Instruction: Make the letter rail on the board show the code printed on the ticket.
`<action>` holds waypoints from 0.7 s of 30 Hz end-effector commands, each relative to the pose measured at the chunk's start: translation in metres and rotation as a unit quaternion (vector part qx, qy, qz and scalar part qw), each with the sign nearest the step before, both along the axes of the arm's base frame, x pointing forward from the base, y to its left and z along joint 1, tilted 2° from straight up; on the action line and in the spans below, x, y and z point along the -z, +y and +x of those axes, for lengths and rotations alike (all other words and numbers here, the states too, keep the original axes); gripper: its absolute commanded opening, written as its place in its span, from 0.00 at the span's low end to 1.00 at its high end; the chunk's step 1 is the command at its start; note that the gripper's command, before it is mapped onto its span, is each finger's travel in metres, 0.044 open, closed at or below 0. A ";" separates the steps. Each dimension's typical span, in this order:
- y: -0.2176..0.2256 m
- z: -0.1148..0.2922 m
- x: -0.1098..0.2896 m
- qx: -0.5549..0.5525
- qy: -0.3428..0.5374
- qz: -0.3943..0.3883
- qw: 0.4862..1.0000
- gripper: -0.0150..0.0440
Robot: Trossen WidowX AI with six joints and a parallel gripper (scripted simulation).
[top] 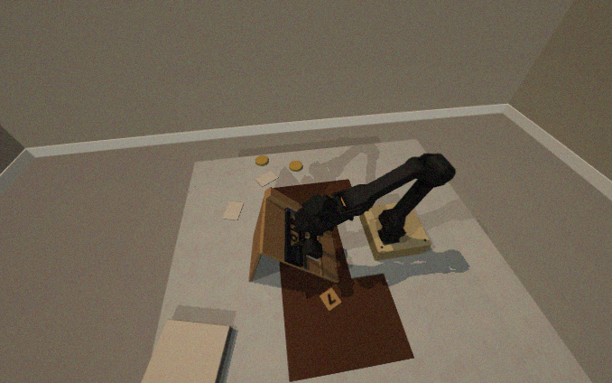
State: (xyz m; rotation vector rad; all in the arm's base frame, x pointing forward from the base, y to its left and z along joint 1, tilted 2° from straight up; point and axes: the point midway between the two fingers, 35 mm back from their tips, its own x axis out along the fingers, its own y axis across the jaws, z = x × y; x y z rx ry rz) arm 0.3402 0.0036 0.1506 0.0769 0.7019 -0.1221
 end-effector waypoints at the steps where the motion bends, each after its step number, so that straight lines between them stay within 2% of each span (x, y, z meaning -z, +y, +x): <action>1: -0.001 -0.001 0.001 -0.003 0.001 0.001 1.000 0.25; 4: -0.003 -0.001 0.001 -0.003 0.001 0.001 1.000 0.25; 15: -0.002 -0.003 -0.002 -0.003 0.001 0.001 1.000 0.74; 21: -0.001 -0.009 -0.007 -0.003 0.001 0.001 1.000 0.75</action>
